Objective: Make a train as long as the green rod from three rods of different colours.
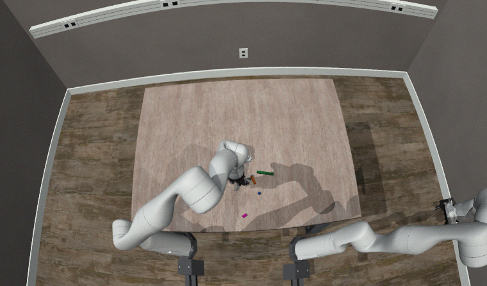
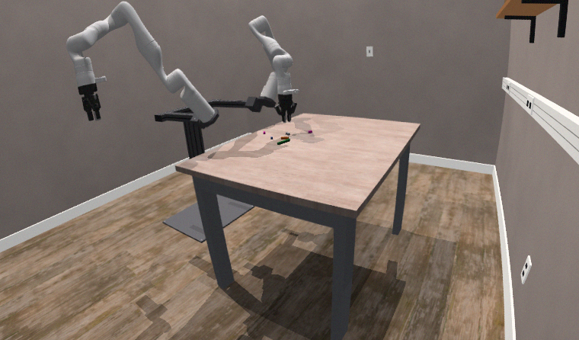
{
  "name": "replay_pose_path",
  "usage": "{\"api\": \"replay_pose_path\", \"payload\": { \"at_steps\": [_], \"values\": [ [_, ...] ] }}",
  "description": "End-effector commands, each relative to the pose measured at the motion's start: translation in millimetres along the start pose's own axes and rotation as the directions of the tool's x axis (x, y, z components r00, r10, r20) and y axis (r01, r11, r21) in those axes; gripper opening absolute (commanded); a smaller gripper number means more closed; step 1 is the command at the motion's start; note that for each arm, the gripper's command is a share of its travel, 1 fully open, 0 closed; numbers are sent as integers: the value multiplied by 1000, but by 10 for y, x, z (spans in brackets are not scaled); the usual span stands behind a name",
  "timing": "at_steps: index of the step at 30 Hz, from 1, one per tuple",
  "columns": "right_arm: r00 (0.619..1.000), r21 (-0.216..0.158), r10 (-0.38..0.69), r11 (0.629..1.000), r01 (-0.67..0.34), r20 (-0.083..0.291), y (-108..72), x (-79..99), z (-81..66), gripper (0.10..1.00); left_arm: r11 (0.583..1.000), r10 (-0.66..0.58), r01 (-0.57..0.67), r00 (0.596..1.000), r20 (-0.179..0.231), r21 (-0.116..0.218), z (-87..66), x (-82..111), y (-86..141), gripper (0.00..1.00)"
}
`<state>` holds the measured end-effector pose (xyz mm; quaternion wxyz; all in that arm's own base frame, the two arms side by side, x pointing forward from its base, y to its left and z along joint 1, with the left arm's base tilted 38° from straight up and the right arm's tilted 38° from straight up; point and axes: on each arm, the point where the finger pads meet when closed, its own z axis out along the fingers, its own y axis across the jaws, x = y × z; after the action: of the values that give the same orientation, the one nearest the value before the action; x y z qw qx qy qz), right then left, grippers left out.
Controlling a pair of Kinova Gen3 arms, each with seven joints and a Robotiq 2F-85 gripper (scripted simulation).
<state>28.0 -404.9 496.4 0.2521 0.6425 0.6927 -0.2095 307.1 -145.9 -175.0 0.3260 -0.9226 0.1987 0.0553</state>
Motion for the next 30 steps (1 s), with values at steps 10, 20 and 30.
{"api": "replay_pose_path", "payload": {
  "at_steps": [10,20,30],
  "values": [
    [1000,-1,0,1000,0,1,0,-3,-5,1000,1000,1,-1,1000,-2,-4,29,6,3,317],
    [1000,-1,0,1000,0,1,0,-3,-5,1000,1000,1,-1,1000,-2,-4,155,9,3,317],
    [1000,-1,0,1000,0,1,0,-3,-5,1000,1000,1,-1,1000,-2,-4,288,12,3,317]
  ]
}}
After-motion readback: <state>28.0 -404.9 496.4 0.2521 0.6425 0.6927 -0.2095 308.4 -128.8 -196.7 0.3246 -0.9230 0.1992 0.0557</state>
